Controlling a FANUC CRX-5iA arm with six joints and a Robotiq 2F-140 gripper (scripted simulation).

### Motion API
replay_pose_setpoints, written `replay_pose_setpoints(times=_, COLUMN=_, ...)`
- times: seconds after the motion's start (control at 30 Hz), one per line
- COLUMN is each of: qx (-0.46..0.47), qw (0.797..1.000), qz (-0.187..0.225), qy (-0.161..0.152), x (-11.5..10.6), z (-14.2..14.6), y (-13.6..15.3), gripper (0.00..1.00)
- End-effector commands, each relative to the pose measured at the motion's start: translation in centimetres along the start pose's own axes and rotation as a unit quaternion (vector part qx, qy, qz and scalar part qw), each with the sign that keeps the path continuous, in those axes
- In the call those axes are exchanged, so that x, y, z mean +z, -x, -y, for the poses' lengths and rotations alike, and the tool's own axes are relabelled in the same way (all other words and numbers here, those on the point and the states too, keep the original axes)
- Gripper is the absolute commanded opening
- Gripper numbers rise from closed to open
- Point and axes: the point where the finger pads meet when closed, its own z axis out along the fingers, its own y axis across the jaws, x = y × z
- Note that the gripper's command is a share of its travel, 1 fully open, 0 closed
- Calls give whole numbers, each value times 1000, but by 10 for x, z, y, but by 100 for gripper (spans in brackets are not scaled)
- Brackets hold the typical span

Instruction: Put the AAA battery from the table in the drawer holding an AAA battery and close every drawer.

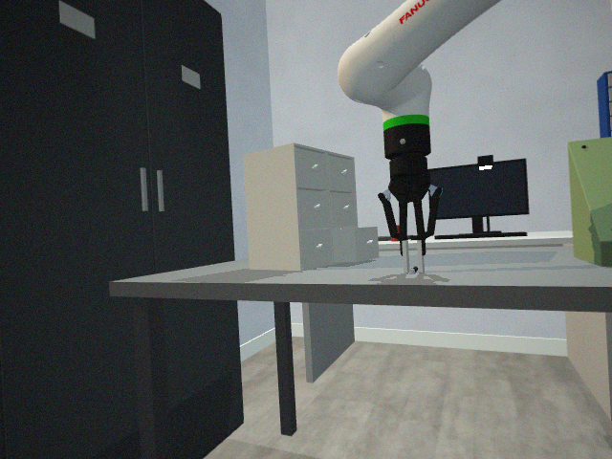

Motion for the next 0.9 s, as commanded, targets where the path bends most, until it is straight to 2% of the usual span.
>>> replay_pose_setpoints(times=0.0, qx=0, qw=1000, qz=0, qy=0, x=0, z=0, y=0, gripper=15)
replay_pose_setpoints(times=0.13, qx=0, qw=1000, qz=0, qy=0, x=0, z=0, y=0, gripper=15)
replay_pose_setpoints(times=0.17, qx=0, qw=1000, qz=0, qy=0, x=0, z=0, y=0, gripper=3)
replay_pose_setpoints(times=0.87, qx=0, qw=1000, qz=0, qy=0, x=-2, z=0, y=0, gripper=3)
